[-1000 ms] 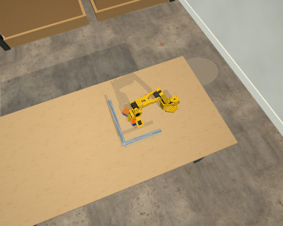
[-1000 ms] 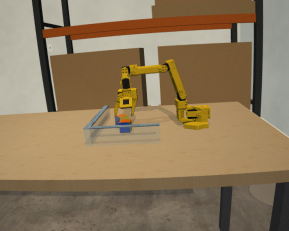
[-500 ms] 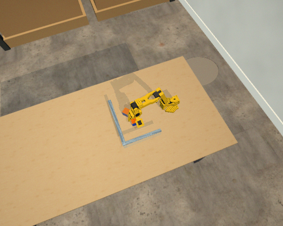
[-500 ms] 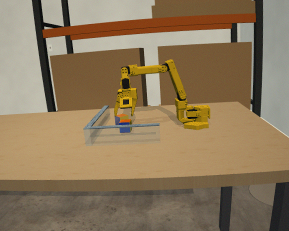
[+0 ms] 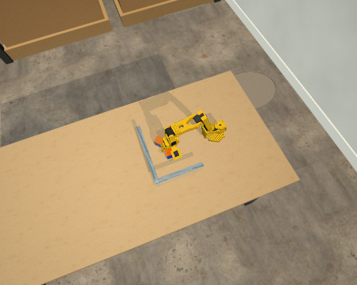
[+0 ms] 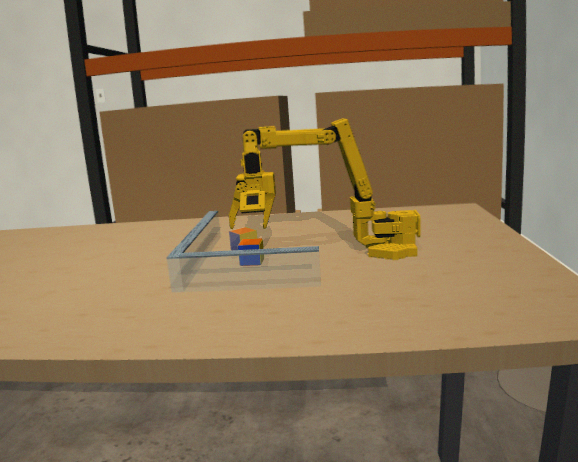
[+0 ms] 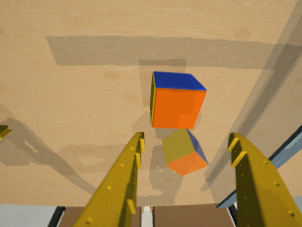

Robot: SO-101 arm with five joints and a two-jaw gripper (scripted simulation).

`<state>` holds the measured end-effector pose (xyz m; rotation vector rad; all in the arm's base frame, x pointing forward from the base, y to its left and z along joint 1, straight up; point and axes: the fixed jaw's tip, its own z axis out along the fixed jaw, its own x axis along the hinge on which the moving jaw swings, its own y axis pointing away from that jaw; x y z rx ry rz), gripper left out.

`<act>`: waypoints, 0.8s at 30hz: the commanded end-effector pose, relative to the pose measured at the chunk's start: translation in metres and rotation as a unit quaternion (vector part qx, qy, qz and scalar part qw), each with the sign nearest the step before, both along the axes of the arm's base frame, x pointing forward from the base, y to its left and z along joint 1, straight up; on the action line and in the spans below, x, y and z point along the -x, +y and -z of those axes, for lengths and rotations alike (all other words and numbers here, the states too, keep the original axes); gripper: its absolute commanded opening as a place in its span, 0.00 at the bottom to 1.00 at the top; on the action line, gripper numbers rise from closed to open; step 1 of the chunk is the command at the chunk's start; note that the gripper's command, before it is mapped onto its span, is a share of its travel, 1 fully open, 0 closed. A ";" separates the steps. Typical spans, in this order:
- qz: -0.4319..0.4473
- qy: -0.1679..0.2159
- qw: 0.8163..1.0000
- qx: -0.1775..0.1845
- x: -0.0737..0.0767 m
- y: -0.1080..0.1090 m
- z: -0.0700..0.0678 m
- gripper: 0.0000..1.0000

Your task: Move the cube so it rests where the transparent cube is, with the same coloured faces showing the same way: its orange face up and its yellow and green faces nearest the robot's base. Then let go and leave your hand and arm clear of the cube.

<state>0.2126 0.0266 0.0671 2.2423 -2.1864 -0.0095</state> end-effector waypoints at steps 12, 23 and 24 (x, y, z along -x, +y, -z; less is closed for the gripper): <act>0.001 -0.058 0.998 -0.008 -0.010 0.000 -0.022 0.35; 0.001 -0.058 0.998 -0.008 -0.010 0.000 -0.022 0.35; 0.001 -0.059 0.998 -0.008 -0.010 0.000 -0.022 0.35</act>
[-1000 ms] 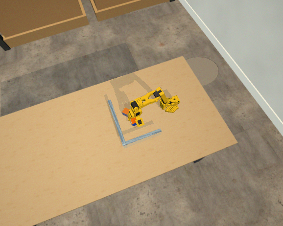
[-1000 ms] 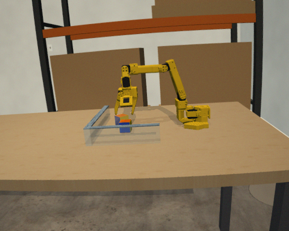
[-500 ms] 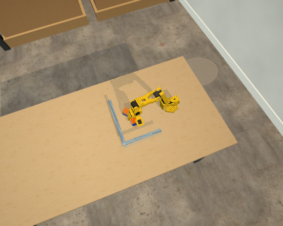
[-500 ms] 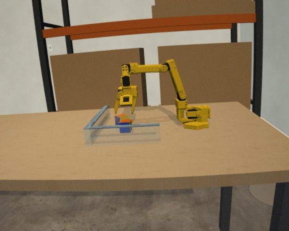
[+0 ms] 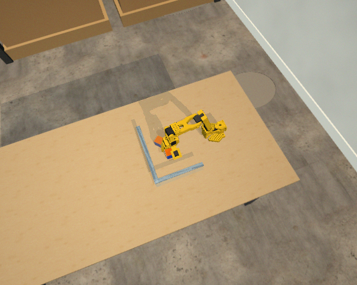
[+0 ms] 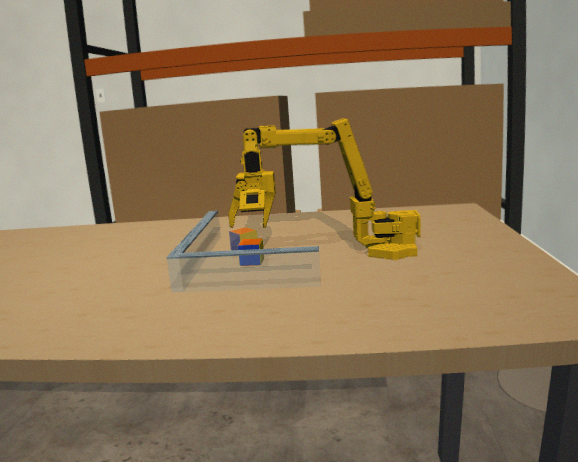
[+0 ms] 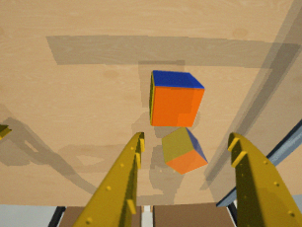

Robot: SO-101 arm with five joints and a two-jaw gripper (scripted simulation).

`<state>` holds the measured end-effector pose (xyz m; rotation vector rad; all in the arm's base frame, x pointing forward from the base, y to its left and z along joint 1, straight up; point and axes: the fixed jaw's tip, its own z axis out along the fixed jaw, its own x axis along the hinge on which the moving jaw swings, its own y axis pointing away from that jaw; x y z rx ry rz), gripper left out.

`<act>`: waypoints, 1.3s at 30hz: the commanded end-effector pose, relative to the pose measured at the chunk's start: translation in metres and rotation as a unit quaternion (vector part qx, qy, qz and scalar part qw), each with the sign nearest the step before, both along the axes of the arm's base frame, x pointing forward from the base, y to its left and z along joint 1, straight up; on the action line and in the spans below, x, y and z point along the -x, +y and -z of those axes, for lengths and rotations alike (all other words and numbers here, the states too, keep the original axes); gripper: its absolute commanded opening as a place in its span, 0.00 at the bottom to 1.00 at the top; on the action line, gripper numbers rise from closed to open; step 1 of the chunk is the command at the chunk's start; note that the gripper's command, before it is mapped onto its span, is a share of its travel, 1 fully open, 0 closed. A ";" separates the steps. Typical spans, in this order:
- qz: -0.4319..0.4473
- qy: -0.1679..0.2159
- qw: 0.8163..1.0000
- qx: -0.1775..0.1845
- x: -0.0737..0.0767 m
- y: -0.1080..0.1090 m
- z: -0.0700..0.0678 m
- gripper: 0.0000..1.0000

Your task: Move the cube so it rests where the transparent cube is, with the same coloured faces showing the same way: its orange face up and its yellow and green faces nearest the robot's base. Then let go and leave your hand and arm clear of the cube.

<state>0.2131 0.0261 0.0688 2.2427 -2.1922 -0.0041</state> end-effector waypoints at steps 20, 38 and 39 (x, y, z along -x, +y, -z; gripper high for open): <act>0.000 -0.057 0.998 -0.007 -0.009 0.001 -0.020 0.35; 0.000 -0.057 0.998 -0.007 -0.010 0.001 -0.018 0.35; 0.000 -0.057 0.998 -0.007 -0.010 0.001 -0.017 0.35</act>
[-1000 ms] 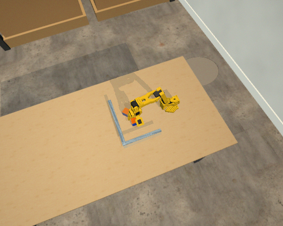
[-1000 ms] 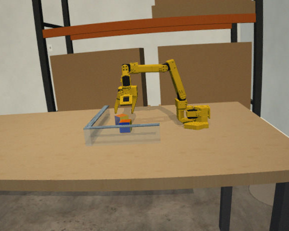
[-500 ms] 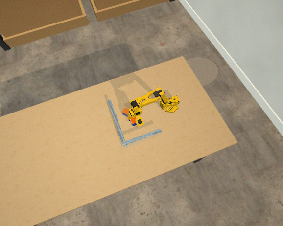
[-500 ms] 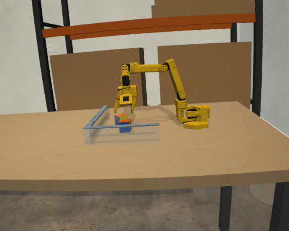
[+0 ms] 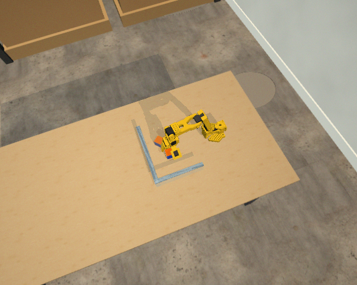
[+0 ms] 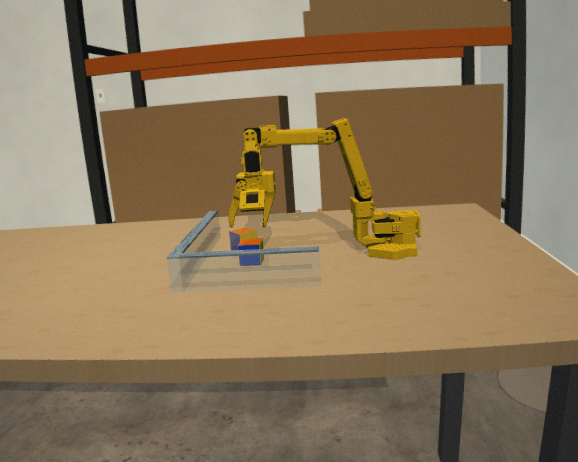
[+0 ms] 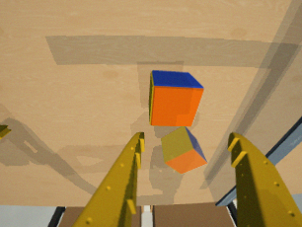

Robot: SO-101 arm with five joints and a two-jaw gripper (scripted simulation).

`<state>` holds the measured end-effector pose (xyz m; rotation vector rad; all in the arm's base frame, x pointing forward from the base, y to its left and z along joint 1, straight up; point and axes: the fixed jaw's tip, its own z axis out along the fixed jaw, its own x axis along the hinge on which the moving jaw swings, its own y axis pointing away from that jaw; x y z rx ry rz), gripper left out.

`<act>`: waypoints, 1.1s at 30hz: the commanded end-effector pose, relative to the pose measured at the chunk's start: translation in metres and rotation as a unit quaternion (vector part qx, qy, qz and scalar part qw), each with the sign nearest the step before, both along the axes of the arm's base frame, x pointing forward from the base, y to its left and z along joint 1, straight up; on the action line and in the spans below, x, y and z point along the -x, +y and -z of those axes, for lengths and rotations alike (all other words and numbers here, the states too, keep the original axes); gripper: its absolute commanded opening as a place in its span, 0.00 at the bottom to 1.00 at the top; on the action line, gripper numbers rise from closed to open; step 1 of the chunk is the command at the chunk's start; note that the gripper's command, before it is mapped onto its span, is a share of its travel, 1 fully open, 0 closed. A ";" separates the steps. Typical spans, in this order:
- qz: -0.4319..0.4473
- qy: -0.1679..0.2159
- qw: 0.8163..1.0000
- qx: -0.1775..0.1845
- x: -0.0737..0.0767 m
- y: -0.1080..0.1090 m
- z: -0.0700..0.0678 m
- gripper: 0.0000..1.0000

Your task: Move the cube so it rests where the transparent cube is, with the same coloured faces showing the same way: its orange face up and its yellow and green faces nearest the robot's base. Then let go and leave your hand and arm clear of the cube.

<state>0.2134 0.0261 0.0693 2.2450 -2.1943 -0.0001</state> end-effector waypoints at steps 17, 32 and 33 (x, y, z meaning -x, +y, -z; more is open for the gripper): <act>0.000 -0.055 0.998 -0.007 -0.015 0.001 0.022 0.35; 0.000 -0.055 0.998 -0.007 -0.015 0.001 0.030 0.35; 0.000 -0.055 0.998 -0.007 -0.015 0.001 0.030 0.35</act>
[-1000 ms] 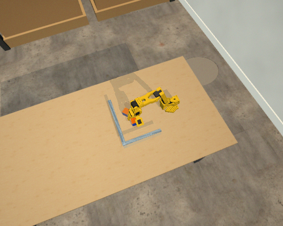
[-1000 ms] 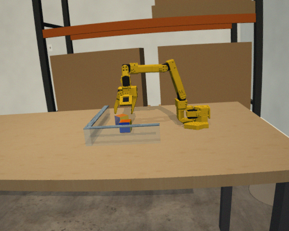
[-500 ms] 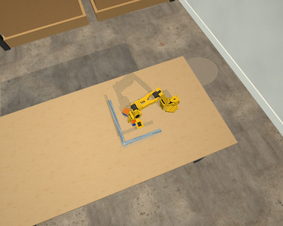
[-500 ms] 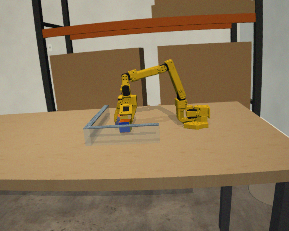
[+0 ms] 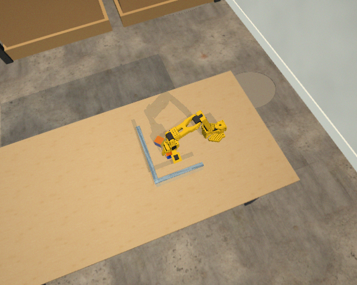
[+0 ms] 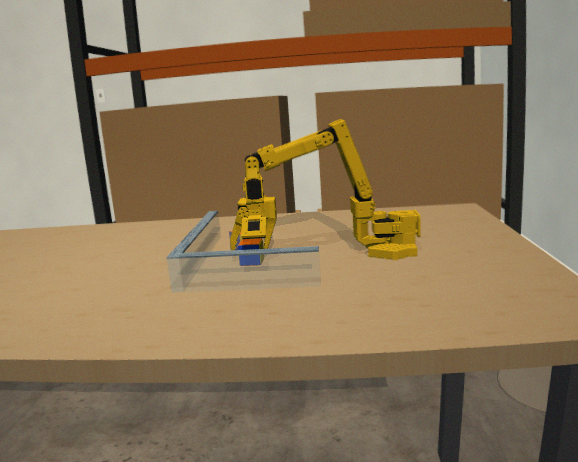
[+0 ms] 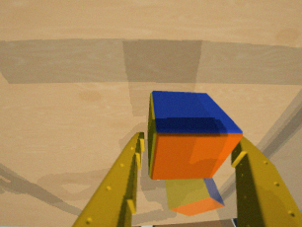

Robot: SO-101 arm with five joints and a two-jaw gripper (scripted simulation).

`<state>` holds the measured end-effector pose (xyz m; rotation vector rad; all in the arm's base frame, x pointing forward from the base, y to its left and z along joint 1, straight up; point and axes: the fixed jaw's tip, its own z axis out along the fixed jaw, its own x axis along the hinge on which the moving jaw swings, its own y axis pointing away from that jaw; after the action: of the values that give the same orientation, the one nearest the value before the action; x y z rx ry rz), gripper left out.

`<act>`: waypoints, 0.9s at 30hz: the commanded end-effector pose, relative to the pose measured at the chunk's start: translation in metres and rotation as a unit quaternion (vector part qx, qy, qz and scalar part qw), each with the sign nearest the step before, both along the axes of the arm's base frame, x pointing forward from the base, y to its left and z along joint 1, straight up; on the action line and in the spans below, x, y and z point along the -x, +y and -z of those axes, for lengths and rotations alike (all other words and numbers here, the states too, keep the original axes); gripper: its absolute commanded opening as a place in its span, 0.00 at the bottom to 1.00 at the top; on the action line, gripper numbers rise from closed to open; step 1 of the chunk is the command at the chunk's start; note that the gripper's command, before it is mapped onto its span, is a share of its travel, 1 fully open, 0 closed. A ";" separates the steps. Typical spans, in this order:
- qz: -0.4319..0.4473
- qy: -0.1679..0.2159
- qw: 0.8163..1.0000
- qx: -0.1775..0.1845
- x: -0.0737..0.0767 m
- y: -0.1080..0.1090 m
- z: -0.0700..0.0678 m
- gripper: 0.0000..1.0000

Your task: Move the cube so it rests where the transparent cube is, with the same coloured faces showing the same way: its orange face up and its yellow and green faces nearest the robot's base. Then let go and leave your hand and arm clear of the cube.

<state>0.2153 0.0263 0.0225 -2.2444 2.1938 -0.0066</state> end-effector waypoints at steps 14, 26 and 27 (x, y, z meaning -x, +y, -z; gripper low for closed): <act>0.000 -0.047 0.999 -0.006 -0.011 0.001 -0.013 0.35; 0.000 -0.047 0.999 -0.006 -0.011 0.001 -0.013 0.35; 0.000 -0.047 0.999 -0.006 -0.011 0.001 -0.013 0.35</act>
<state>0.2128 0.0260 0.0188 -2.2502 2.1994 0.0035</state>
